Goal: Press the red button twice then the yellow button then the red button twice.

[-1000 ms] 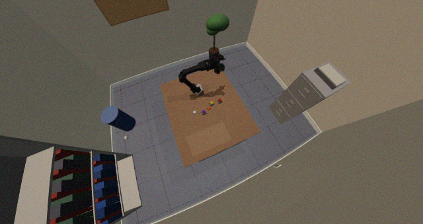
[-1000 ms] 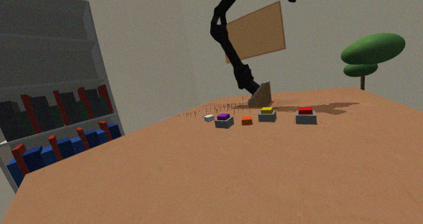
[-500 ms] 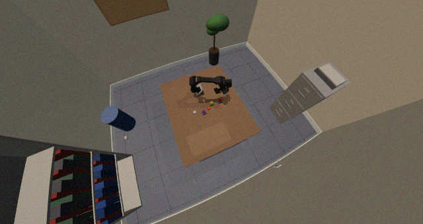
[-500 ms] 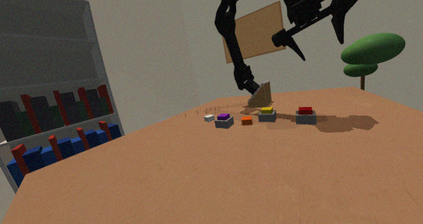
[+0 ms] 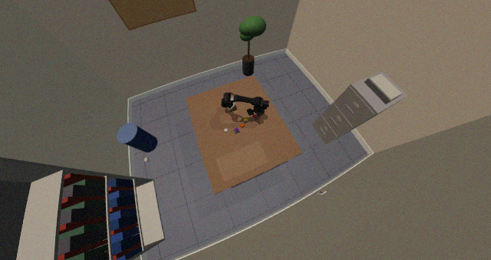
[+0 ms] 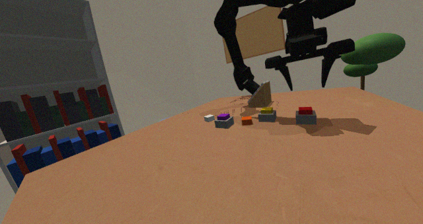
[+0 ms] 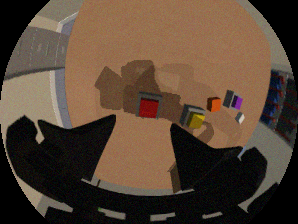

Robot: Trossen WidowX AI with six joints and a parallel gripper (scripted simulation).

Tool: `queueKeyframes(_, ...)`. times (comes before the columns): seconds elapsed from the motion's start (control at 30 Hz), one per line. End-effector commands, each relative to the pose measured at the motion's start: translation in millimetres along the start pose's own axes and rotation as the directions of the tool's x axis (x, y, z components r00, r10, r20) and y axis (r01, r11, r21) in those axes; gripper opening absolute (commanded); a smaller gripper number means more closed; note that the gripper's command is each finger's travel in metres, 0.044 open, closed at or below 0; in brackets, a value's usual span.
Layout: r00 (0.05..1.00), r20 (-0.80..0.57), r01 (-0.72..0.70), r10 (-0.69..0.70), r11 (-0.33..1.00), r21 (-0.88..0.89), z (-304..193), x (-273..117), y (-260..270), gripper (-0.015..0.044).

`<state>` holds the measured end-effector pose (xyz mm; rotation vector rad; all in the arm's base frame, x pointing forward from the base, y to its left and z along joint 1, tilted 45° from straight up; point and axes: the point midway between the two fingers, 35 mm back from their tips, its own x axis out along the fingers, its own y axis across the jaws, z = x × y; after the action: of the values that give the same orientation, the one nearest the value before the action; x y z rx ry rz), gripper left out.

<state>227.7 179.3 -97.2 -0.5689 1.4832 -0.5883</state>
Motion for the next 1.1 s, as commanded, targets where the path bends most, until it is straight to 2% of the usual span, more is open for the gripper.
queueKeyframes(0.0,1.0,-0.016,0.024,-0.025,1.0,-0.007,-3.8,28.6,-5.5,0.019)
queueKeyframes(0.23,1.0,-0.016,0.024,-0.025,1.0,-0.007,-3.8,28.6,-5.5,0.002)
queueKeyframes(0.57,1.0,-0.016,0.024,-0.025,1.0,-0.007,-3.7,29.7,-5.5,0.002)
queueKeyframes(1.07,1.0,-0.016,0.025,-0.025,1.0,-0.006,-3.8,54.1,-6.2,0.002)
